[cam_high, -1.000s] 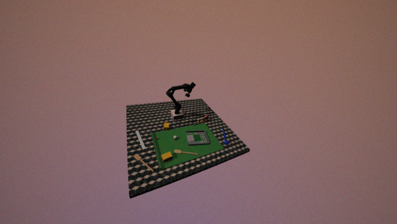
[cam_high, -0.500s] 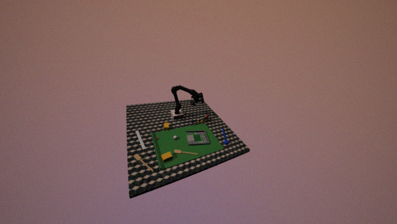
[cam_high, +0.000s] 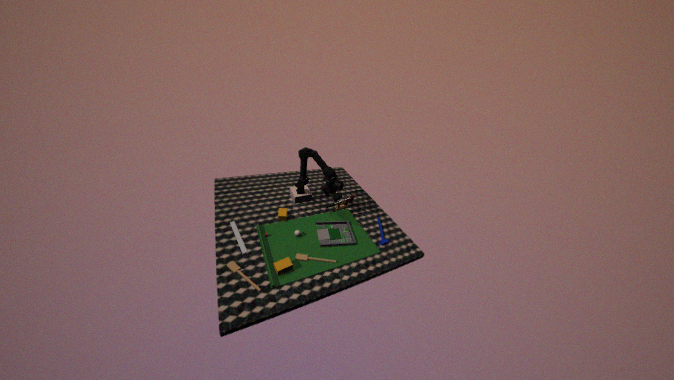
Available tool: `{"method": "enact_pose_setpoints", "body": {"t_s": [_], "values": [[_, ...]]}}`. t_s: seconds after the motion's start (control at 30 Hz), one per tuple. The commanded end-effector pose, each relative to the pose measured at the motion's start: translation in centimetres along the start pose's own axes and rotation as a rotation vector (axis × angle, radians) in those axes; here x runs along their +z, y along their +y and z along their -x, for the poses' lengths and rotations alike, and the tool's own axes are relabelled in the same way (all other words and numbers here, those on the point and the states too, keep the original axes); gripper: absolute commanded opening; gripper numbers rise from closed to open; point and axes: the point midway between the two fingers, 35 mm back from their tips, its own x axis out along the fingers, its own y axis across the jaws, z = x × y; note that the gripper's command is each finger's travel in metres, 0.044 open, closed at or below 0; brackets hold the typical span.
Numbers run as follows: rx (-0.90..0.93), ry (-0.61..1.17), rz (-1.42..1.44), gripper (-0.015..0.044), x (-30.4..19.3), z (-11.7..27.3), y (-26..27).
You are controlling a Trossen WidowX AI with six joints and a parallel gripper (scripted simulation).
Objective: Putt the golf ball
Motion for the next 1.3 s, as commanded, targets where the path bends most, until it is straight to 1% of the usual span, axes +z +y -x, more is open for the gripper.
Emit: {"method": "enact_pose_setpoints", "body": {"t_s": [0.0, 0.23, 0.4, 0.63, 0.77, 1.27], "values": [[0.016, 0.039, -0.099, 0.0440, -2.1, -0.5, -0.8], [0.016, 0.039, -0.099, 0.0440, -2.1, -0.6, -0.8], [0.016, 0.039, -0.099, 0.0440, -2.7, -2.6, -0.8], [0.016, 0.039, -0.098, 0.0440, -2.8, -3.1, -0.8], [0.017, 0.039, -0.099, 0.0440, -3.4, -4.8, -0.7], [0.017, 0.039, -0.099, 0.0440, -3.7, -6.1, -0.7]]}}
